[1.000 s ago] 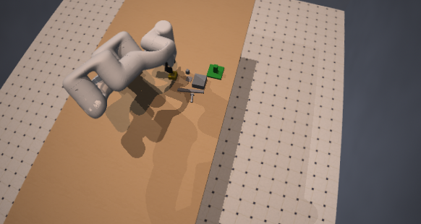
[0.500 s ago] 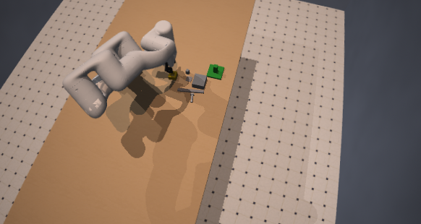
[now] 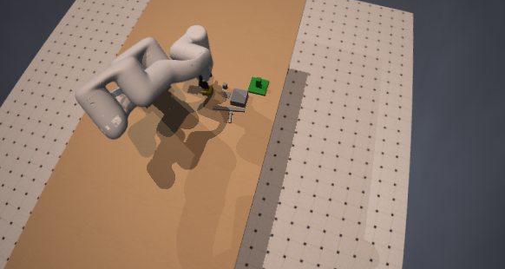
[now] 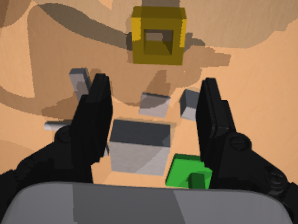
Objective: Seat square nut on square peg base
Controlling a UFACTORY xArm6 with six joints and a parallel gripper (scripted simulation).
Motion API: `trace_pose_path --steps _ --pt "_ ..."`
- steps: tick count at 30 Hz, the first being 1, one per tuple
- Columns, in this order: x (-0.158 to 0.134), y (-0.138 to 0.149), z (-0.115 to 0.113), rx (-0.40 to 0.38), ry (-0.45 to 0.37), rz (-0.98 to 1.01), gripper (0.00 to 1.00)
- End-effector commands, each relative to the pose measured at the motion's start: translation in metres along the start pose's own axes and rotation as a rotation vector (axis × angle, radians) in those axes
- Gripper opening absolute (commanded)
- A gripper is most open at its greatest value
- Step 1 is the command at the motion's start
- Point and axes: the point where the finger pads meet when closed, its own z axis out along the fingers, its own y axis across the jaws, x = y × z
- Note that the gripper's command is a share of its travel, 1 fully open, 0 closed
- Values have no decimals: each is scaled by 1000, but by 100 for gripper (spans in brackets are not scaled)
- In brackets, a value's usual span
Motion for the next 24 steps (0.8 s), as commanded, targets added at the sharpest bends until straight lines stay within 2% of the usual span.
trace_pose_path --steps 1,24 --pt "-3 0 2 3 -7 5 60" --pt "-16 -2 22 29 -49 20 60"
